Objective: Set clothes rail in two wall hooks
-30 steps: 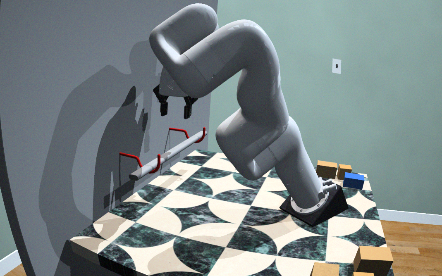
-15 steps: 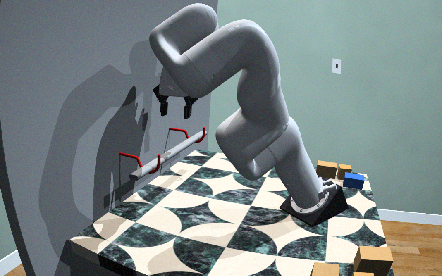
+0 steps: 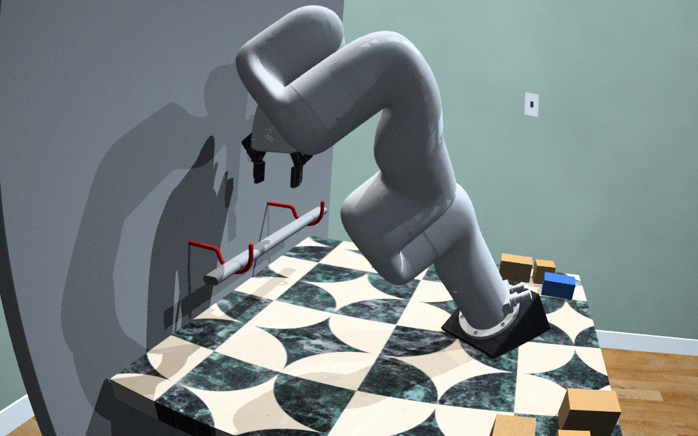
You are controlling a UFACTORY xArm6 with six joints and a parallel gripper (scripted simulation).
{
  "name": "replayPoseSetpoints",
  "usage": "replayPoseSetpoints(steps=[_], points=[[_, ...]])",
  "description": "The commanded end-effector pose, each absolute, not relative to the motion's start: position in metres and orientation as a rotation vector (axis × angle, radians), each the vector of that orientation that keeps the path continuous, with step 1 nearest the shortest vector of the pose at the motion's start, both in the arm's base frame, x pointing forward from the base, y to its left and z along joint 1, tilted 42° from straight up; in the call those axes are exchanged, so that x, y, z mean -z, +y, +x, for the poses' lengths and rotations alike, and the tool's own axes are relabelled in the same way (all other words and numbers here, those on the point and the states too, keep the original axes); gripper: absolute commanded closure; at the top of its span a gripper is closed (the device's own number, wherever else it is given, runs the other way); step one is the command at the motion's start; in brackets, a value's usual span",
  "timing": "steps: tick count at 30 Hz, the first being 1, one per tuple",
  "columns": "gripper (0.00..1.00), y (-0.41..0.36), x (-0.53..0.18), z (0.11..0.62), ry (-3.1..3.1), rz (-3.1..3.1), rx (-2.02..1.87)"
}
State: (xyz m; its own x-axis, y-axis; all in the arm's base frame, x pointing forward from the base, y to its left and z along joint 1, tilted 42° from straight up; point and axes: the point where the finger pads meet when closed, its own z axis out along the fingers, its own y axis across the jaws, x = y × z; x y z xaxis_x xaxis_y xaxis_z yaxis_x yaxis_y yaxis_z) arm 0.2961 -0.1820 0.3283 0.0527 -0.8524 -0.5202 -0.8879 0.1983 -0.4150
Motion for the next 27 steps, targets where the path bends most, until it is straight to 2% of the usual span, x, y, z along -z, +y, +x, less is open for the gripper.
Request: replayPoseSetpoints(steps=[1, 9, 10, 27], points=[[0.18, -0.183, -0.329, 0.296, 1.777, -1.635, -0.061], [0.18, -0.183, -0.329, 0.296, 1.777, -1.635, -0.061], [0.0, -0.183, -0.329, 0.295, 1.778, -1.635, -0.061], [0.0, -0.185, -0.33, 0.27, 1.778, -1.635, -0.061]])
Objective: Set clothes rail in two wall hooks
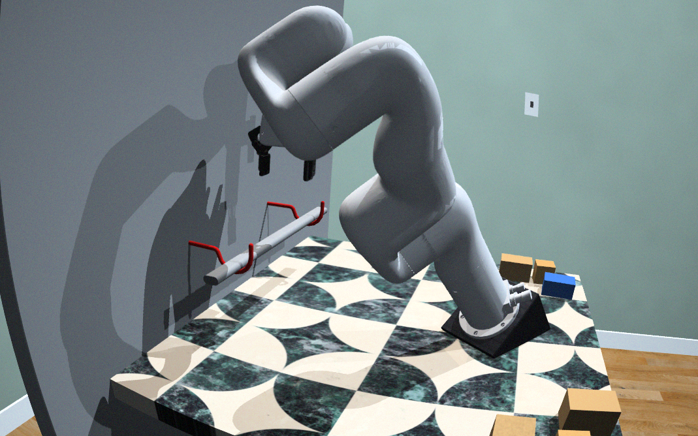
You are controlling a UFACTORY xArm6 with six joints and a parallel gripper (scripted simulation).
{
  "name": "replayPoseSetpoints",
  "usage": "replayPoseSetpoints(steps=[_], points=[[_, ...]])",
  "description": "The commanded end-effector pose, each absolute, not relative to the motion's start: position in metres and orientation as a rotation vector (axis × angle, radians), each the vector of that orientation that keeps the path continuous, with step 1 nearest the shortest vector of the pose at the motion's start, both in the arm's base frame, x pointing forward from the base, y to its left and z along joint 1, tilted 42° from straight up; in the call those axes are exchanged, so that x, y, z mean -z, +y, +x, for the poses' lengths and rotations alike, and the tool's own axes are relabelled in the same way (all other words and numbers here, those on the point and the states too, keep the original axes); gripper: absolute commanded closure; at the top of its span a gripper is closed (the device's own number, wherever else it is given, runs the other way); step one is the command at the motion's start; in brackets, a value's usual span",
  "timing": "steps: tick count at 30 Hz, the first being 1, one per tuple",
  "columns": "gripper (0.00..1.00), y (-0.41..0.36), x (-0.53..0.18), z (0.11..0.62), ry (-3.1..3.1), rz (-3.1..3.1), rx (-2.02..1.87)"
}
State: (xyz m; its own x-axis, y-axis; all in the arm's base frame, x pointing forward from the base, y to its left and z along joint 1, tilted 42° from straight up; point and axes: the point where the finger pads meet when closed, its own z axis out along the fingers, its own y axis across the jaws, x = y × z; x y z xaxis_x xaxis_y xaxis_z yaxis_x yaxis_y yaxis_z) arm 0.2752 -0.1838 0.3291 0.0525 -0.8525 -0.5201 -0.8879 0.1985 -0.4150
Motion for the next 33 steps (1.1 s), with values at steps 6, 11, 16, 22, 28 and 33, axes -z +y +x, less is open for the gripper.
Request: replayPoseSetpoints(steps=[6, 11, 16, 22, 28, 33], points=[[0.0, -0.186, -0.33, 0.263, 1.778, -1.635, -0.061], [0.0, -0.186, -0.331, 0.255, 1.778, -1.635, -0.061], [0.0, -0.187, -0.331, 0.246, 1.778, -1.635, -0.061], [0.0, -0.188, -0.331, 0.24, 1.778, -1.635, -0.061], [0.0, -0.188, -0.332, 0.23, 1.778, -1.635, -0.061], [0.0, -0.189, -0.332, 0.221, 1.778, -1.635, -0.061]])
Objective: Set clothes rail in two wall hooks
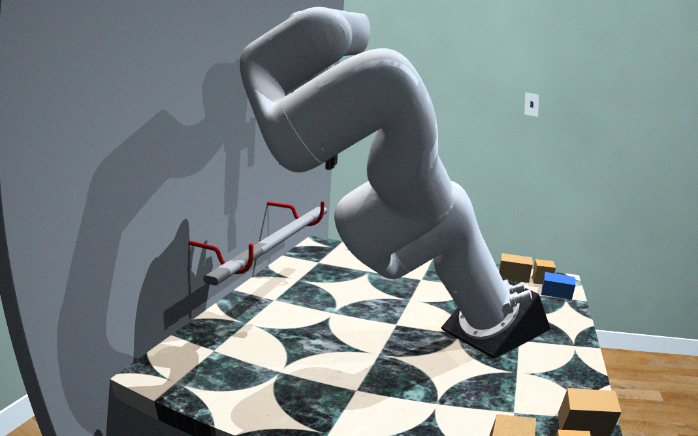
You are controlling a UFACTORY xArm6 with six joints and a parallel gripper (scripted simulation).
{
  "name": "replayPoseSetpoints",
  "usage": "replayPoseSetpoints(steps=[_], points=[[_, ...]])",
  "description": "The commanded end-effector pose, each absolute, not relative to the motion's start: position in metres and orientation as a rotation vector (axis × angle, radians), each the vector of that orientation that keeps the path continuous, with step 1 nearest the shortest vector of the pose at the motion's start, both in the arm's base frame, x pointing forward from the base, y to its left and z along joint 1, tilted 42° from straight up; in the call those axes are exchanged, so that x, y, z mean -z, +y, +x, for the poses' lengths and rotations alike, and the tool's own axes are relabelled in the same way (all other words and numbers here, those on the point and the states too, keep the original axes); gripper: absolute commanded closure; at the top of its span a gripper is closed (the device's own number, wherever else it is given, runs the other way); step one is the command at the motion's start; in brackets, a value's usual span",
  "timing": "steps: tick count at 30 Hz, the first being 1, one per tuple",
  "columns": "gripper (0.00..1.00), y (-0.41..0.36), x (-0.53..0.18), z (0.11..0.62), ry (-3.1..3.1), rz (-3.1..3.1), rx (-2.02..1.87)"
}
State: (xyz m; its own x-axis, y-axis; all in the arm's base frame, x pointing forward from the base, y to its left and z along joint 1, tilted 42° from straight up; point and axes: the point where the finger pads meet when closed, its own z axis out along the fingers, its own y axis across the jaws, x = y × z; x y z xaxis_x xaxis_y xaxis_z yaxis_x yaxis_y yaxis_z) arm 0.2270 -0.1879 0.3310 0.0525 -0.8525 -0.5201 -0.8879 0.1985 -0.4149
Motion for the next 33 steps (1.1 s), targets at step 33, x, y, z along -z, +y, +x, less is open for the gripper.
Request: replayPoseSetpoints(steps=[33], points=[[0.0, -0.193, -0.334, 0.173, 1.778, -1.635, -0.062]])
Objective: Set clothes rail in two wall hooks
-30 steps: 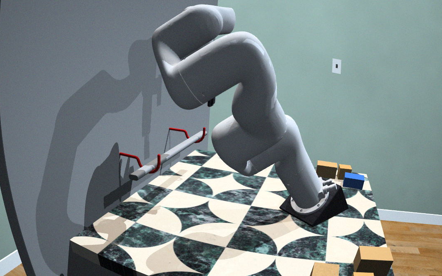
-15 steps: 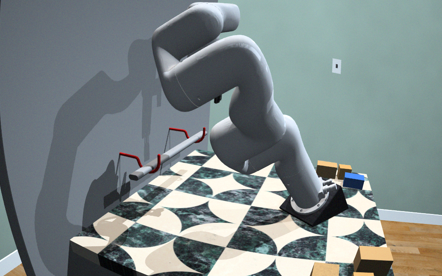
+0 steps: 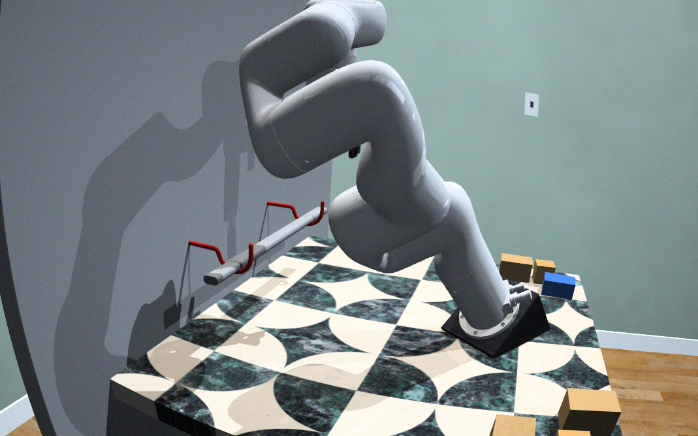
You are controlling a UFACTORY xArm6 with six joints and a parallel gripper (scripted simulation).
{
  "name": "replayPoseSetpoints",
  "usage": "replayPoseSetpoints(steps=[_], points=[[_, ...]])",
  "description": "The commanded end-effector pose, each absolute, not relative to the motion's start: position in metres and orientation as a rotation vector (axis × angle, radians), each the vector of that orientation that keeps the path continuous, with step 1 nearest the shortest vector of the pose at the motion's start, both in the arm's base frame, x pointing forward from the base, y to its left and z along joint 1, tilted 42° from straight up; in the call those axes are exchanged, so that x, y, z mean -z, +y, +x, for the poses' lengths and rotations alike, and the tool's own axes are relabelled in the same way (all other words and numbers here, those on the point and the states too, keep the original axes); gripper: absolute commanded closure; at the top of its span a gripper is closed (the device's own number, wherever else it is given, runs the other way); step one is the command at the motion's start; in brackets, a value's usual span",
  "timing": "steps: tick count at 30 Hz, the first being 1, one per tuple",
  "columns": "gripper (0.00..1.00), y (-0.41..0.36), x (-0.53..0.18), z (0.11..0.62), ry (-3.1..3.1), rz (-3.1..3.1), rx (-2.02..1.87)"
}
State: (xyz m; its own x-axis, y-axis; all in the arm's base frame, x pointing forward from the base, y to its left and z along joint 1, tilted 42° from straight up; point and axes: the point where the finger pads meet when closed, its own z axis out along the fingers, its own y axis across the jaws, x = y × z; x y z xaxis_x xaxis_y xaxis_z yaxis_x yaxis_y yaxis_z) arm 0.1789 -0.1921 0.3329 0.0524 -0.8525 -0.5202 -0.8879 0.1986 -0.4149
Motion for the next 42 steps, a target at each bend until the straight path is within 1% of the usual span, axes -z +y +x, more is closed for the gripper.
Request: replayPoseSetpoints(steps=[1, 42], points=[[0.0, -0.193, -0.334, 0.172, 1.778, -1.635, -0.062], [0.0, -0.198, -0.336, 0.113, 1.778, -1.635, -0.062]])
